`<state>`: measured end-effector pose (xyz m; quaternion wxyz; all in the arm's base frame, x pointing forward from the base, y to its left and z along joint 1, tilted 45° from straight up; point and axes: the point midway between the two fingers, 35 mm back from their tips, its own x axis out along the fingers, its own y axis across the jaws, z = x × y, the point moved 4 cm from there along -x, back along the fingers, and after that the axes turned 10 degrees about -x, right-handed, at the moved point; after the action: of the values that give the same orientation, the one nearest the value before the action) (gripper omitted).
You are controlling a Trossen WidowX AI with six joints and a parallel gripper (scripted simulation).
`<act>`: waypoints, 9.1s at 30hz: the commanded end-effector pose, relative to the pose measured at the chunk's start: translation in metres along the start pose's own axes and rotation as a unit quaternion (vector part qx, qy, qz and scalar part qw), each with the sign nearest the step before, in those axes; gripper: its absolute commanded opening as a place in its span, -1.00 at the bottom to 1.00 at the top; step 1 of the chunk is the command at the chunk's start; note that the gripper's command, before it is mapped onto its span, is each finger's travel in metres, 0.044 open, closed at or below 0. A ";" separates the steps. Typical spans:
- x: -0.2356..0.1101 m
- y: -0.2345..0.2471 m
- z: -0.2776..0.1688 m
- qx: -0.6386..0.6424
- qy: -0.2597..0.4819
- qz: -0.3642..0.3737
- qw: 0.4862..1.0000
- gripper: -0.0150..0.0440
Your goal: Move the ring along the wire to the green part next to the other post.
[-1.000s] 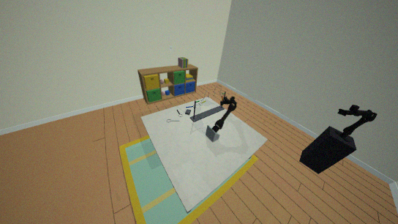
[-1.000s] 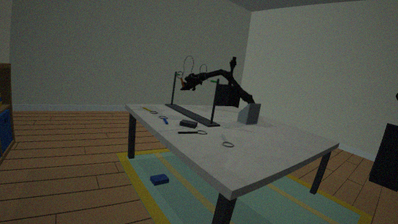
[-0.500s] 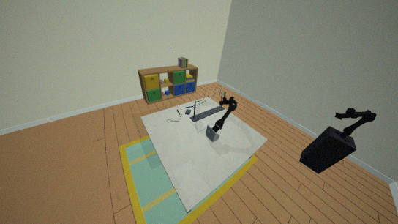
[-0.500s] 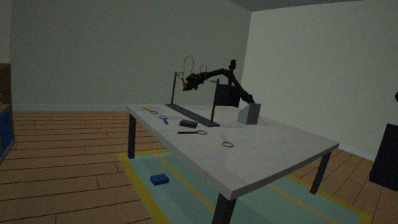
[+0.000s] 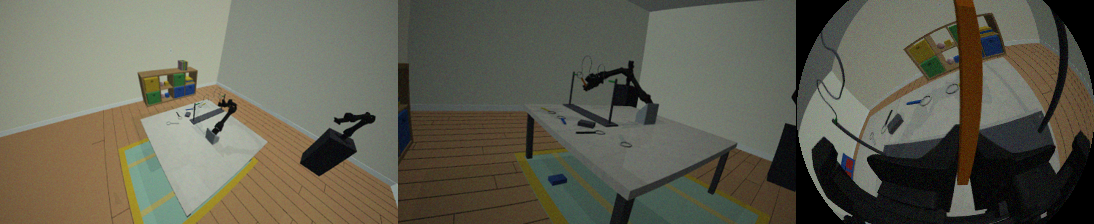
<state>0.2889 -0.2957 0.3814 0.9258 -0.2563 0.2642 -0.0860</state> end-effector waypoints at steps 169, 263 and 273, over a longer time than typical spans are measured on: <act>-0.061 0.099 0.129 0.145 -0.009 0.061 0.987 -1.00; -0.061 0.075 0.127 -0.395 0.026 -0.263 0.880 -1.00; -0.062 0.073 0.129 -0.447 0.027 -0.292 0.845 -1.00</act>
<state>0.3074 -0.1594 0.4651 0.6522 -0.6903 0.2142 -0.2287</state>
